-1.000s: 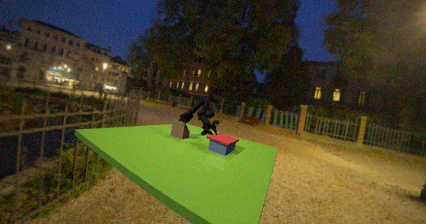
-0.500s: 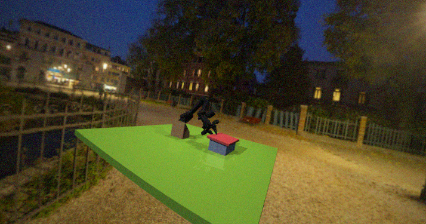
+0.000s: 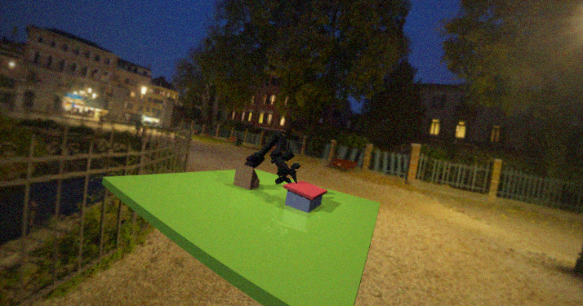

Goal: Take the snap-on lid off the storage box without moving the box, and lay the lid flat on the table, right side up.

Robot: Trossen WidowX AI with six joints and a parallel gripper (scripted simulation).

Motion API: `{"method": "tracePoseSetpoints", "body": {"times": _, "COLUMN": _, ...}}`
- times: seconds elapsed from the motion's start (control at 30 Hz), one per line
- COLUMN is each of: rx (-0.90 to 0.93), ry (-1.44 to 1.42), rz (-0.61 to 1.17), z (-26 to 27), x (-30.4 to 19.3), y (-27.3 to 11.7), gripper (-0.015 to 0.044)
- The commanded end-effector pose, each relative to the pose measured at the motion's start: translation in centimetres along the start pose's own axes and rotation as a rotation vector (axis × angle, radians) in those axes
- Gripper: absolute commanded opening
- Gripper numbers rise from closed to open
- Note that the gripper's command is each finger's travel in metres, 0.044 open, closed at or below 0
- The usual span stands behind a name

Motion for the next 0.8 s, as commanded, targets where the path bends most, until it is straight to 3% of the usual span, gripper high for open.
{"method": "tracePoseSetpoints", "body": {"times": 0.0, "rx": 0.000, "ry": 0.000, "rz": 0.000, "z": 0.05, "x": -0.02, "y": 0.04, "gripper": 0.0000}}
{"method": "tracePoseSetpoints", "body": {"times": 0.77, "rx": 0.000, "ry": 0.000, "rz": 0.000, "z": 0.17, "x": 0.00, "y": 0.19, "gripper": 0.0000}}
Point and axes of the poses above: the point midway between the two fingers, 35 mm back from their tips, its own y axis out along the fingers, its own z axis across the jaws, x = y × z, the point moved 6 cm from there along -y, back along the fingers, and after that the axes turned 8 degrees about -y, right-handed, at the moved point
